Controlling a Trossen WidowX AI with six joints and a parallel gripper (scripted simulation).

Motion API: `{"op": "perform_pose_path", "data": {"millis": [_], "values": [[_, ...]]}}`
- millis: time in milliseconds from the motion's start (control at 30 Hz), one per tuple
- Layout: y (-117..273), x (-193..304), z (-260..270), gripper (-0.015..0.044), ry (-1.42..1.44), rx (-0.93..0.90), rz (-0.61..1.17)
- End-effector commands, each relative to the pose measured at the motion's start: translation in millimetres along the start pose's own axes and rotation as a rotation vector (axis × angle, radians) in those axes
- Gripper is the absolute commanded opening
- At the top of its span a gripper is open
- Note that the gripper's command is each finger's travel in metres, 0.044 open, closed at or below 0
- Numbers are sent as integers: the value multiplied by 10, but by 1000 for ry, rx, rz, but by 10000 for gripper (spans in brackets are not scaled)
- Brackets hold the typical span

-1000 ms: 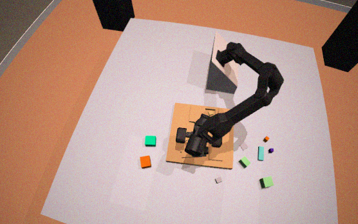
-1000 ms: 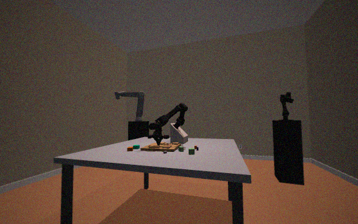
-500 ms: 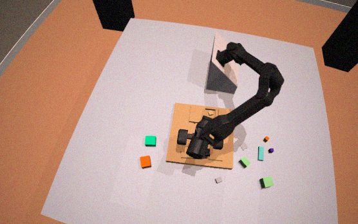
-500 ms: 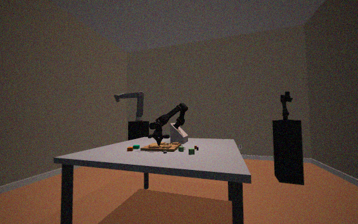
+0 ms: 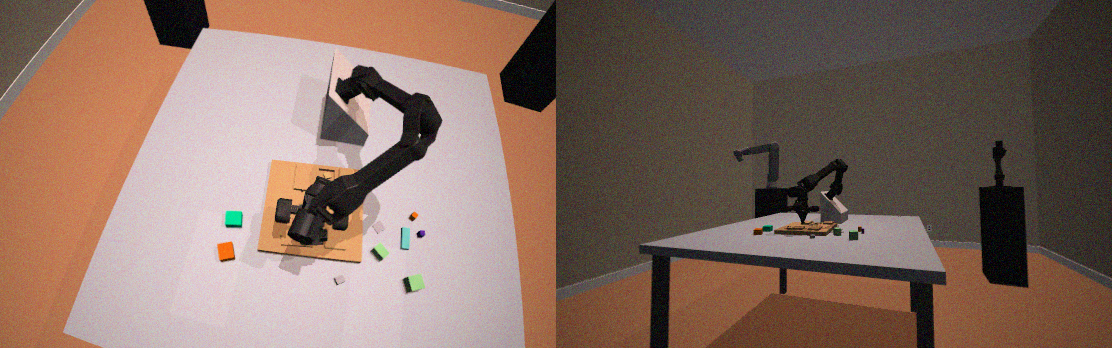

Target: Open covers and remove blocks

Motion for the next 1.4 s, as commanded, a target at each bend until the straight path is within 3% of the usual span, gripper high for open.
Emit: {"op": "perform_pose_path", "data": {"millis": [0, 600, 1367], "values": [[79, -36, 7, 0, 10, 3, -11], [225, 30, 16, 0, 8, -5, -2], [355, 1159, 208, 0, 282, 1, -2]]}}
Point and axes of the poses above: the point midway between the two fingers, 35 mm back from their tips, its own y axis back along the fingers, its own z axis across the jaws, x = y × z, the point moved 3 cm from there along y, back along the fingers, and after that the axes turned 1 degree about -y, right-handed, at the moved point
